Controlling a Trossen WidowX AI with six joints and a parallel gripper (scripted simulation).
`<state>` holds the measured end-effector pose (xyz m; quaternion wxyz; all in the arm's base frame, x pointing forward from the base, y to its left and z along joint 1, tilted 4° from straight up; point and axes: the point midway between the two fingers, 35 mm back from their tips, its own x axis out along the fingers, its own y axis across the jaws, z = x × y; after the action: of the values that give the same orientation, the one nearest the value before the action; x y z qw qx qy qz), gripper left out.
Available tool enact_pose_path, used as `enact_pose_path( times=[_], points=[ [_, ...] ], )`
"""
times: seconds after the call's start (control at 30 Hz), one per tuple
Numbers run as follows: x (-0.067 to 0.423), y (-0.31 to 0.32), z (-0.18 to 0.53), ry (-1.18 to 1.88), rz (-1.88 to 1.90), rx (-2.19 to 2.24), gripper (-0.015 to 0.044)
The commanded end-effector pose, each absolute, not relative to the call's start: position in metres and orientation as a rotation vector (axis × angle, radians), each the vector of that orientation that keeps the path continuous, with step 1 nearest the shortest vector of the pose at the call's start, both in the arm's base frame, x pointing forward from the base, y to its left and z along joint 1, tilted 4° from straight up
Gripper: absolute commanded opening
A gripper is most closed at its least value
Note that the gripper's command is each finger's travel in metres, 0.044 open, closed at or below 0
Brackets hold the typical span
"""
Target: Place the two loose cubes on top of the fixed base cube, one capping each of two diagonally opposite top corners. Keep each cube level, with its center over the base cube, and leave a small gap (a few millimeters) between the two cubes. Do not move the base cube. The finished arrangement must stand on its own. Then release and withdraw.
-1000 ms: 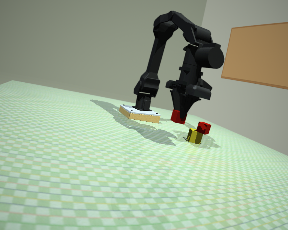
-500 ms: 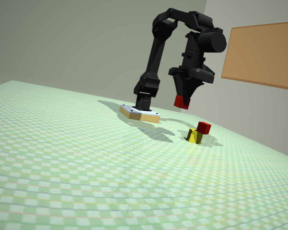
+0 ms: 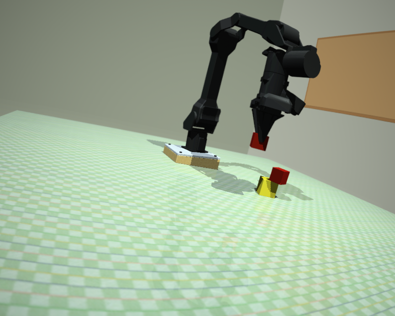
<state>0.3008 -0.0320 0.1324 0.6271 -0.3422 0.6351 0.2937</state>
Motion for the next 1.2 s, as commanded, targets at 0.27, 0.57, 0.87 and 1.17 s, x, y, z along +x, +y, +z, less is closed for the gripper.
enact_pose_path(
  times=[0.27,0.57,0.87,1.17],
  points=[
    [0.294,-0.002,0.128,1.517,0.429,-0.541,0.0105],
    [0.287,0.020,0.125,1.543,0.246,-0.354,0.0105],
    [0.281,0.033,0.123,1.551,0.134,-0.239,0.0105],
    [0.281,0.031,0.103,1.551,0.128,-0.234,0.0105]
  ],
)
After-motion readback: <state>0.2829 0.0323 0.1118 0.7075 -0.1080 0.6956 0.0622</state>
